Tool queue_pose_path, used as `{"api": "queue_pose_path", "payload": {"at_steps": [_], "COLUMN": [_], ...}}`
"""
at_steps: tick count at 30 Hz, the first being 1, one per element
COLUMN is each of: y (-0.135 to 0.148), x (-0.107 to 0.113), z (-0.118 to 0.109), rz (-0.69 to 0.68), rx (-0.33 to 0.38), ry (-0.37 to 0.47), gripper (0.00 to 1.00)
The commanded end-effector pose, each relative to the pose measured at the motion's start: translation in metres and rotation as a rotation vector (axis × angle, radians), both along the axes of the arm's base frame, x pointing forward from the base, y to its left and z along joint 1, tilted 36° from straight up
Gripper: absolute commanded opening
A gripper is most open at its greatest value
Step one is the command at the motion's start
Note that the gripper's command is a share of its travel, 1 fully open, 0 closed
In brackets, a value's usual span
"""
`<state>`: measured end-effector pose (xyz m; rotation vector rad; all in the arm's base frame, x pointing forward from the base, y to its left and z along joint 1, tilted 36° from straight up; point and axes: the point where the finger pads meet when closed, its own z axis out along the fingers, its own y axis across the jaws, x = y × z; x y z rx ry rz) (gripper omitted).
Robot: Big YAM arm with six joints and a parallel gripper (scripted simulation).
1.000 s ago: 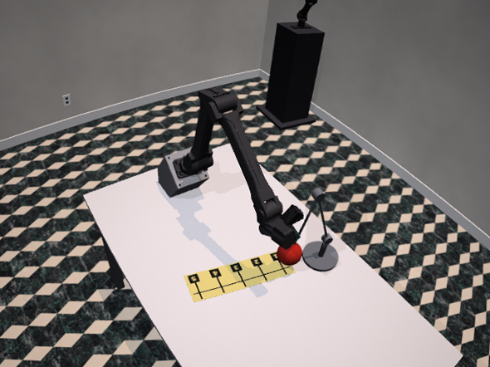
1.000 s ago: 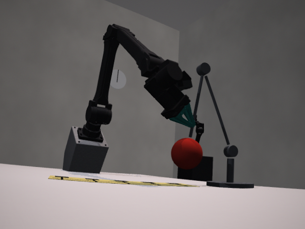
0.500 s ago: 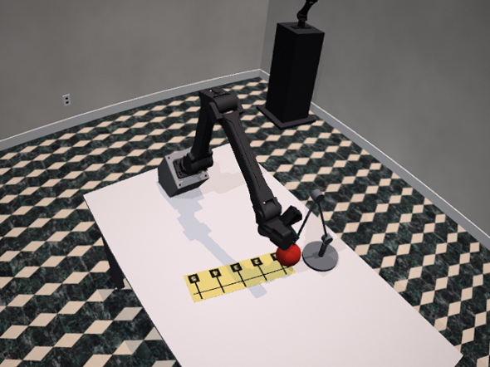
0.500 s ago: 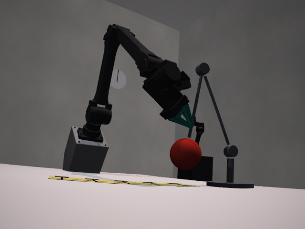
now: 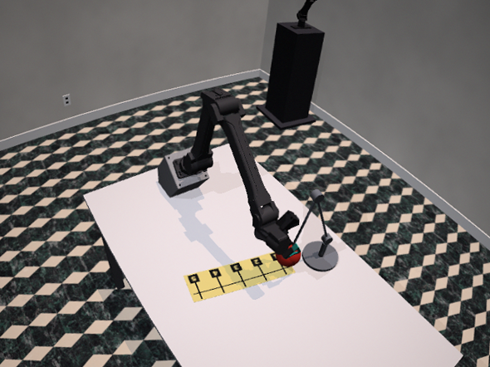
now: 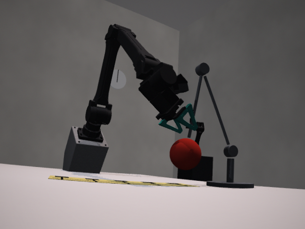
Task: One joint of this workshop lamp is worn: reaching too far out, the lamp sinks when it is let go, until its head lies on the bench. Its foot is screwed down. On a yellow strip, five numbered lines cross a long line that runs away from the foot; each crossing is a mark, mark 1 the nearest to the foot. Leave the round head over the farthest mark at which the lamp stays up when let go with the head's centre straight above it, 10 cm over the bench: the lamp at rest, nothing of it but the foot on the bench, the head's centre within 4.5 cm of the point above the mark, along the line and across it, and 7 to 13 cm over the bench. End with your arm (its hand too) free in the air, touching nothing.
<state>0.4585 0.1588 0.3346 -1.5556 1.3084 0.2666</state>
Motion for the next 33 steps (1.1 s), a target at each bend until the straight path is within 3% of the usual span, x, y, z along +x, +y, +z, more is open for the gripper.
{"api": "queue_pose_path", "payload": {"at_steps": [1,33], "y": [0.013,0.010], "x": [-0.009,-0.006], "z": [0.015,0.004], "rz": [0.033,0.027], "rx": [0.007,0.005], "ry": [-0.032,-0.007], "gripper": [1.00,1.00]}}
